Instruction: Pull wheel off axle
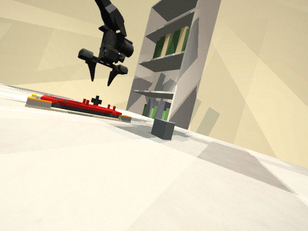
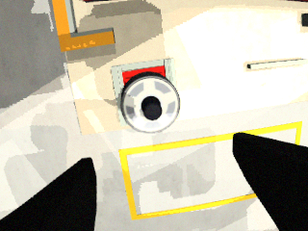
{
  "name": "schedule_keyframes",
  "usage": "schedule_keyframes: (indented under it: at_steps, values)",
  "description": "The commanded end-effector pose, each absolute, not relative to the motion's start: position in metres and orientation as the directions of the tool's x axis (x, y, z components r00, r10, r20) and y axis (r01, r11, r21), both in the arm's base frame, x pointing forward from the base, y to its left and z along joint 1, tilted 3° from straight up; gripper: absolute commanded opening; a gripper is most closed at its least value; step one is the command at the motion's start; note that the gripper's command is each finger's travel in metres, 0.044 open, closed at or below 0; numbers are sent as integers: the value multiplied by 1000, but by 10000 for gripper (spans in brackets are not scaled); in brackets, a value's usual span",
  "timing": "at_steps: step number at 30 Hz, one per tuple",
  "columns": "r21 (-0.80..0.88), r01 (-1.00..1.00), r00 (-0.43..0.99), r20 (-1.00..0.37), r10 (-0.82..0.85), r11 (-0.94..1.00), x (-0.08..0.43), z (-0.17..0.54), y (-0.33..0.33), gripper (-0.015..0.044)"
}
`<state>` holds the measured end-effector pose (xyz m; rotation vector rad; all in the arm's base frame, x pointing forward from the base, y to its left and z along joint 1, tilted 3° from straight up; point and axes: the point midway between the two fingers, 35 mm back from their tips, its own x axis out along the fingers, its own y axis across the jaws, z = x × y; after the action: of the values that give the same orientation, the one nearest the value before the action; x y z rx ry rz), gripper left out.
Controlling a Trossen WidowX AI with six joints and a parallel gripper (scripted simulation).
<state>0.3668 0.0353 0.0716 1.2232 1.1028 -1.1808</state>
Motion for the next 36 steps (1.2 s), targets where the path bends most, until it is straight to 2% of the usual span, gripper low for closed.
schedule_keyframes:
  at_steps: [1,11,19,23,31,36]
  values:
    - [65,998,64,-997,-42,-25,361,70,35,300]
    - [65,998,64,-997,-43,-25,370,-1,29,300]
    - [65,998,64,-997,-43,-25,371,-3,28,300]
    - [67,997,65,-997,-48,-28,371,1,28,195]
    - [67,997,65,-997,-48,-28,371,1,28,142]
    - [66,997,65,-997,-48,-28,371,2,28,10]
